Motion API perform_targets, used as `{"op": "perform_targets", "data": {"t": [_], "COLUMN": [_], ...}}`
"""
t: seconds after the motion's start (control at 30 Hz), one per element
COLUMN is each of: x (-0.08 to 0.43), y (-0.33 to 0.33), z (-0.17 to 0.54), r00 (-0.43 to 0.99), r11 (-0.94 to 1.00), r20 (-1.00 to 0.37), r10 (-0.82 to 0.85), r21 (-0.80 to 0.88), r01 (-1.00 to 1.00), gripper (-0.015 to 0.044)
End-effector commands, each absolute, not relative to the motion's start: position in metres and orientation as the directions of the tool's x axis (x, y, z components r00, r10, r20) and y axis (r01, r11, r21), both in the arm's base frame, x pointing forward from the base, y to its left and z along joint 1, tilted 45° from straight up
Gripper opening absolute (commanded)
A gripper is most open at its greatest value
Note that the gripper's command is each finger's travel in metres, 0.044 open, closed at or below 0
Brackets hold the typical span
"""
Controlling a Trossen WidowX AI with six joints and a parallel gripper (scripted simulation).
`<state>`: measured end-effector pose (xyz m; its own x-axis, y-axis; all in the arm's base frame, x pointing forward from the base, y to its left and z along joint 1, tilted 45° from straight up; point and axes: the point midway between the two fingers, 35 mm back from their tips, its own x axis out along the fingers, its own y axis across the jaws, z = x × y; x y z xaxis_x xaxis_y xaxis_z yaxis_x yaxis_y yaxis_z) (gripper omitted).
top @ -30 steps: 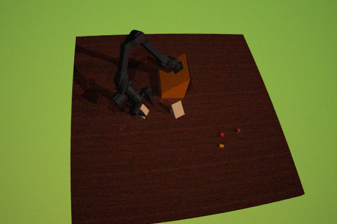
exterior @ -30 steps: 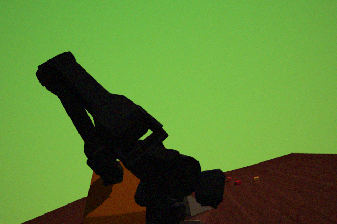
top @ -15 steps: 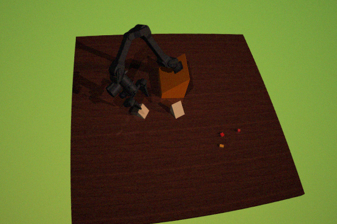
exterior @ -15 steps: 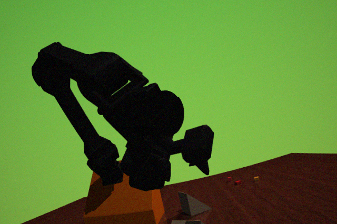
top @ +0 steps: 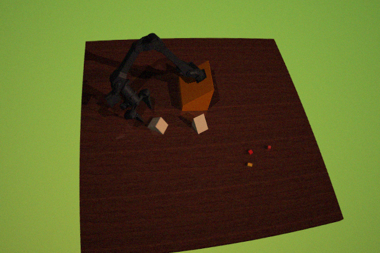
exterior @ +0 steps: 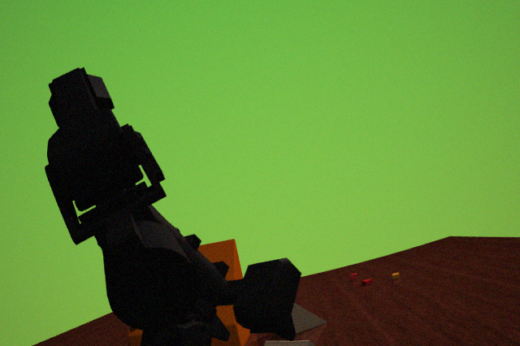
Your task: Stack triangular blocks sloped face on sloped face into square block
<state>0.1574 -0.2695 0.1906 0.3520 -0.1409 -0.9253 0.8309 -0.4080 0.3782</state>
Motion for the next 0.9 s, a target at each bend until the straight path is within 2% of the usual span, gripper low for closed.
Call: {"op": "perform_targets", "data": {"t": [0.0,0.23,0.8,0.87], "x": [0.167,0.185,0.183,0.183], "y": [-0.274,-0.275,-0.275,-0.275], "z": [0.158,0.108,0.107,0.108], "r00": [0.343,0.344,0.344,0.347], "r11": [-0.418,-0.419,-0.419,-0.419], "r20": [-0.932,-0.932,-0.933,-0.931], "r10": [-0.113,-0.110,-0.110,-0.109], "r21": [0.358,0.357,0.357,0.360], "r01": [0.835,0.835,0.835,0.834], "gripper": [0.0440,0.0440,0.0440,0.0387]}}
